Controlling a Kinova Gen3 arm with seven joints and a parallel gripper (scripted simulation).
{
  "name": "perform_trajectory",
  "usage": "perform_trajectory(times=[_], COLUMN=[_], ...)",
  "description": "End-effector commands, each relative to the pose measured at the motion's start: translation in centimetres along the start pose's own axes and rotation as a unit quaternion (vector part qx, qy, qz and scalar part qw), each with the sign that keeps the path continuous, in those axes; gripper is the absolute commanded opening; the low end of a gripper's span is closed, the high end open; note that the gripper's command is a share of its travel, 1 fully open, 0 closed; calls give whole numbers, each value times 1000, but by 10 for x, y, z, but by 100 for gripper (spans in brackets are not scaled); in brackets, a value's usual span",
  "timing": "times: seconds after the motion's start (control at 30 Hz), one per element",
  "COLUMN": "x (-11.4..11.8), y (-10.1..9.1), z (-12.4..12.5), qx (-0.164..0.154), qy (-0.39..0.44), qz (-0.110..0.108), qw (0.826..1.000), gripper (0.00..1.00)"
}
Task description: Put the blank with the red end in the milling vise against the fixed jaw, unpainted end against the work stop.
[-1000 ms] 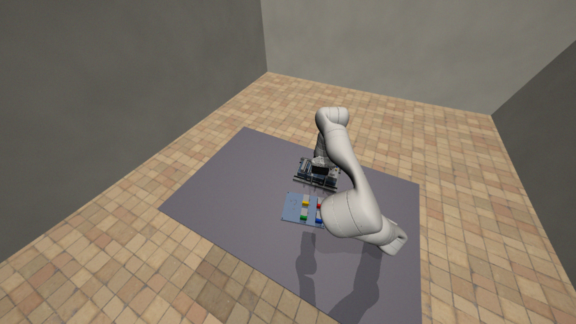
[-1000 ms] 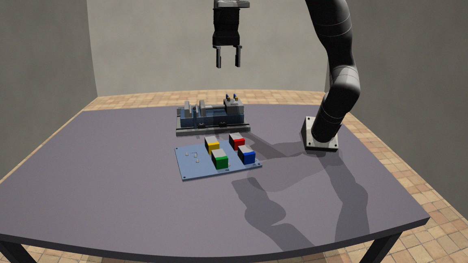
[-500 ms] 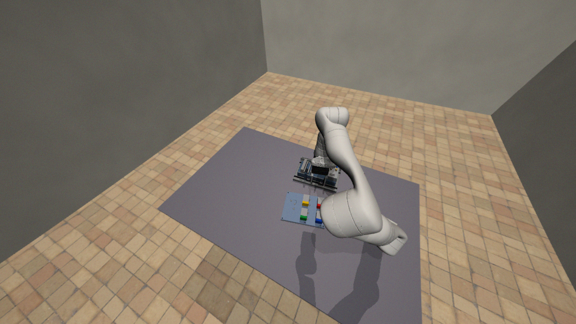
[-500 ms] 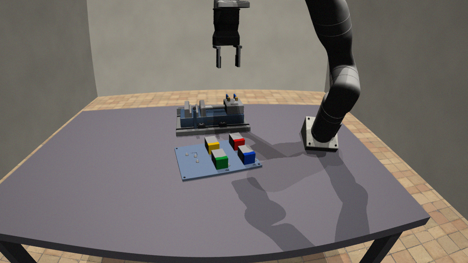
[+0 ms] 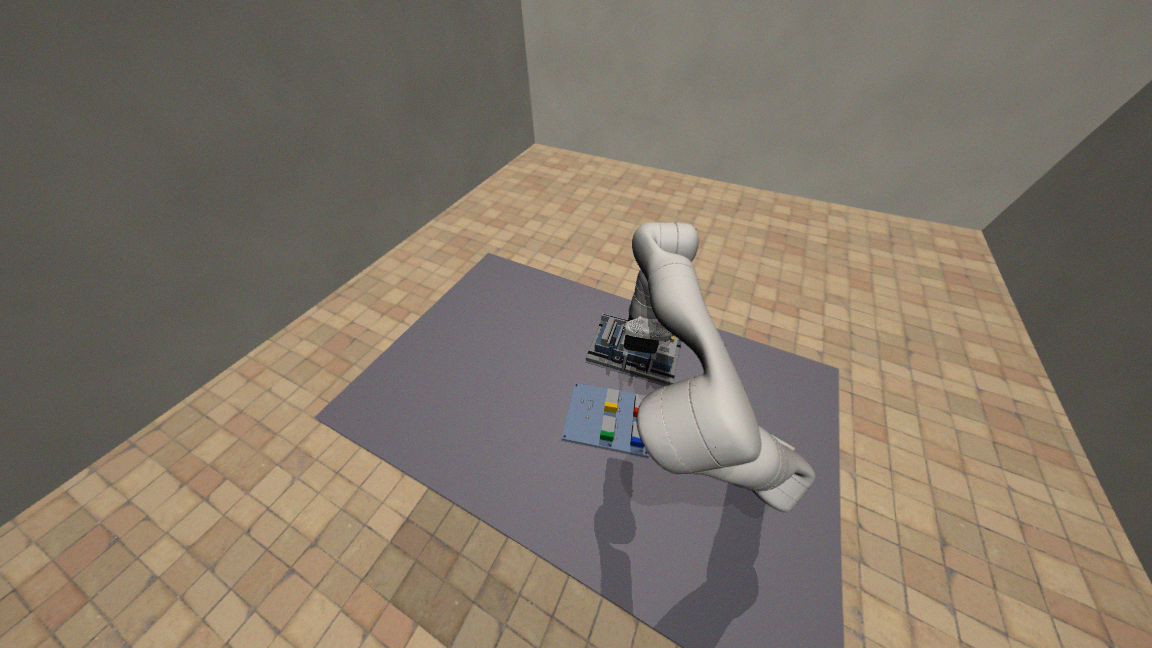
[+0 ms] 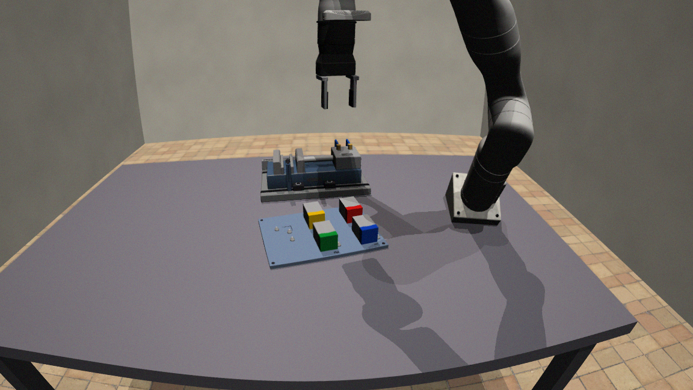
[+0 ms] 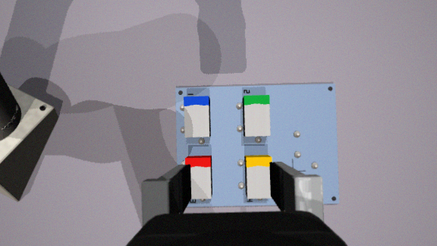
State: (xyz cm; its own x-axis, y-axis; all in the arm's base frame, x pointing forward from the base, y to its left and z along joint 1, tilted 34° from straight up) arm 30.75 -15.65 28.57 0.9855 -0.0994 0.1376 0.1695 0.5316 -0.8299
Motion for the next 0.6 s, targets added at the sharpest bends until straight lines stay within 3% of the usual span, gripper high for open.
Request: perform_trajectory(times=[0.0, 0.57], x=[-3, -11], y=[10, 54], z=[-1, -15], qx=[3, 2], qy=[3, 2], qz=[3, 2], qw=[1000, 1000], gripper=[100, 100])
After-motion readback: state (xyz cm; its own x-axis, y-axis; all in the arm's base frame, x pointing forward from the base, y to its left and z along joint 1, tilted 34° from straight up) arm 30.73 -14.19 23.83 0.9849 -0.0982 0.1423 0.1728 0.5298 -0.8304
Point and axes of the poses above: the point where the finger pads meet when closed, its own y axis out along the fingers, its own x axis across the jaws, z = x × y, the point moved 3 cm from there along -y, back along the fingers, and after that the axes turned 14 degrees about y, right-handed, at the moved point
